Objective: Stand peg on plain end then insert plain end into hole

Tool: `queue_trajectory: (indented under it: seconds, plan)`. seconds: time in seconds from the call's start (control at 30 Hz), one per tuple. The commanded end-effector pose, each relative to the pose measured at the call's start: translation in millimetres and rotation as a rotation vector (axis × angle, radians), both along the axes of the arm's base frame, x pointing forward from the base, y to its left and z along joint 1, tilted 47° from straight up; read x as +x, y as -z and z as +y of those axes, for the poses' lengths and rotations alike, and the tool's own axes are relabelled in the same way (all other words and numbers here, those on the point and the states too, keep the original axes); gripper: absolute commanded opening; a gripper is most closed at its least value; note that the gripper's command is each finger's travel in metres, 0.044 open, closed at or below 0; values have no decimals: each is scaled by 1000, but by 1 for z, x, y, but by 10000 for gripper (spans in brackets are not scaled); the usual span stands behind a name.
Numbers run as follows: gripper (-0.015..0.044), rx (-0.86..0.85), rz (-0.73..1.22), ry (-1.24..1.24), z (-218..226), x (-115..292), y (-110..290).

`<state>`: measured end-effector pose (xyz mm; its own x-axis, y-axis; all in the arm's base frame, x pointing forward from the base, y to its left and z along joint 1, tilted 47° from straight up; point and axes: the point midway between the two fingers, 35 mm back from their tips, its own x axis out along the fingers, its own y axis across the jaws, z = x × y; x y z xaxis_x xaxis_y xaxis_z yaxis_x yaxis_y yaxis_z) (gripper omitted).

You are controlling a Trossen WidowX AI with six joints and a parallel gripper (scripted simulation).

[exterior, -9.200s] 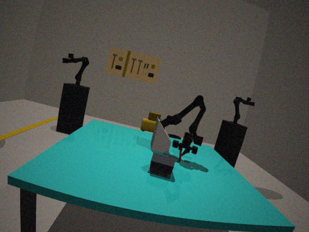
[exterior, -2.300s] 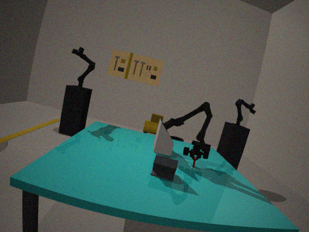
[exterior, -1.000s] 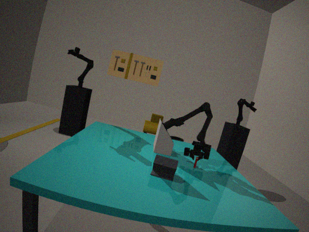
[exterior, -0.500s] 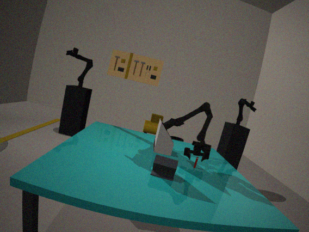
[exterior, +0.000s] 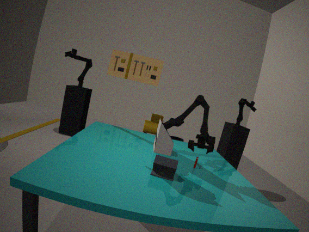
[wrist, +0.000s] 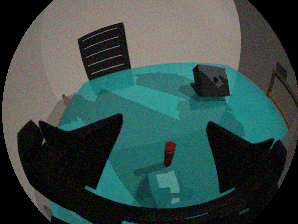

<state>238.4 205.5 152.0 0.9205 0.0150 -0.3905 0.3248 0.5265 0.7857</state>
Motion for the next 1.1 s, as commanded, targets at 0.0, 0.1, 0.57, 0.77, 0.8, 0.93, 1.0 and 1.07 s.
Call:
queue_trajectory:
  seconds: [0.0,0.1,0.57,0.77,0.8,0.93,1.0,1.07]
  plan:
    - [440,1,-2,-5,-29,-3,-27]
    - [440,0,-6,-6,-55,-8,-46]
    - [440,-48,159,-126,-63,-5,-39]
    - [440,-56,319,-239,-52,2,-22]
    - [440,-54,345,-258,-50,2,-20]
    - [440,-34,447,-334,-44,5,-10]
    - [440,-18,496,-372,-42,6,-6]
    - [440,2,544,-409,-39,6,-2]
